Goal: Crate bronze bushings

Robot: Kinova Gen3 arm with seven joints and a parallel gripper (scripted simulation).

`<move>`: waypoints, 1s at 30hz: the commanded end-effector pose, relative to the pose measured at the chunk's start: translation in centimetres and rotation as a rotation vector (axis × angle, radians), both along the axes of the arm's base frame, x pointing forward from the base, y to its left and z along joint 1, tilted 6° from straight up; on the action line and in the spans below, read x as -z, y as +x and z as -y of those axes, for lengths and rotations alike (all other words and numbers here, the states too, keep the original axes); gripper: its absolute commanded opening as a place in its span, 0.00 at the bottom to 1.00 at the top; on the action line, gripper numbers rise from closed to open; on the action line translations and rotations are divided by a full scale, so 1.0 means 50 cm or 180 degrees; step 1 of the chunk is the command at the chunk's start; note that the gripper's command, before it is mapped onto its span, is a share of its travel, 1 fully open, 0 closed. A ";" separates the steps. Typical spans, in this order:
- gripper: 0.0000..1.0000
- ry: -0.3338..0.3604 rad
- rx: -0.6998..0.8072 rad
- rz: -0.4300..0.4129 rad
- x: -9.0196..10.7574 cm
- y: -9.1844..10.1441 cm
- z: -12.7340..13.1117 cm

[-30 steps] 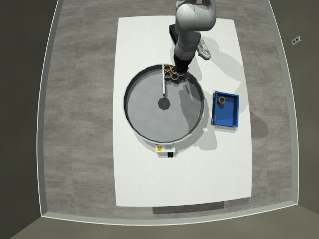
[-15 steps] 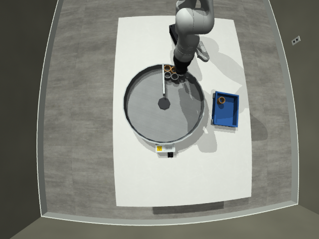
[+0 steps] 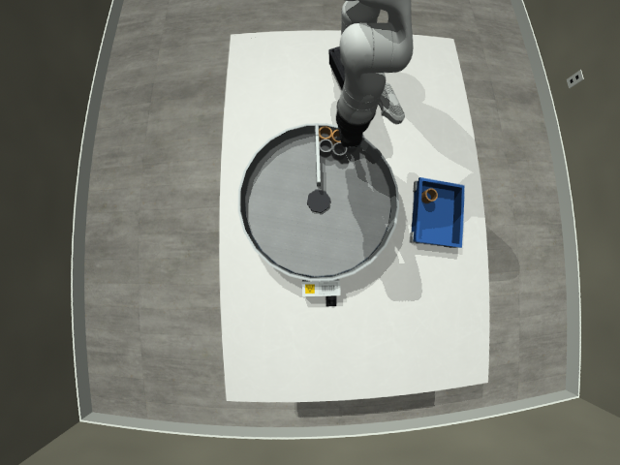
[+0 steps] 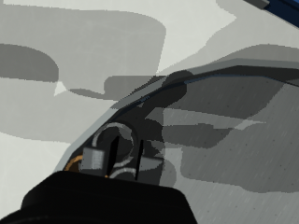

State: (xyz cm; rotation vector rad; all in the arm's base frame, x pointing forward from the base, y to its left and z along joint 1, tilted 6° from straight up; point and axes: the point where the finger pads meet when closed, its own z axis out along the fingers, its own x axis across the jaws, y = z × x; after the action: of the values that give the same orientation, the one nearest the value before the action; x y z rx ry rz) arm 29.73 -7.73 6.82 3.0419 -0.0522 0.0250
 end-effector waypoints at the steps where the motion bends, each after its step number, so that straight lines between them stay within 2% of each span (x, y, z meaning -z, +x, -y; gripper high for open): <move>1: 0.45 0.0000 0.0000 0.0000 0.000 0.000 0.000; 3: 0.45 0.0000 0.0000 0.0000 0.000 0.000 0.000; 8: 0.45 0.0000 0.0001 0.0005 0.028 0.001 0.003; 30: 0.45 -0.0001 0.0001 0.0005 0.042 0.001 0.005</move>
State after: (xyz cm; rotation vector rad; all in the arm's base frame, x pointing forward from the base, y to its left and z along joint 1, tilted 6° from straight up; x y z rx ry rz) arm 29.83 -7.96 4.78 3.0418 -0.0525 0.0293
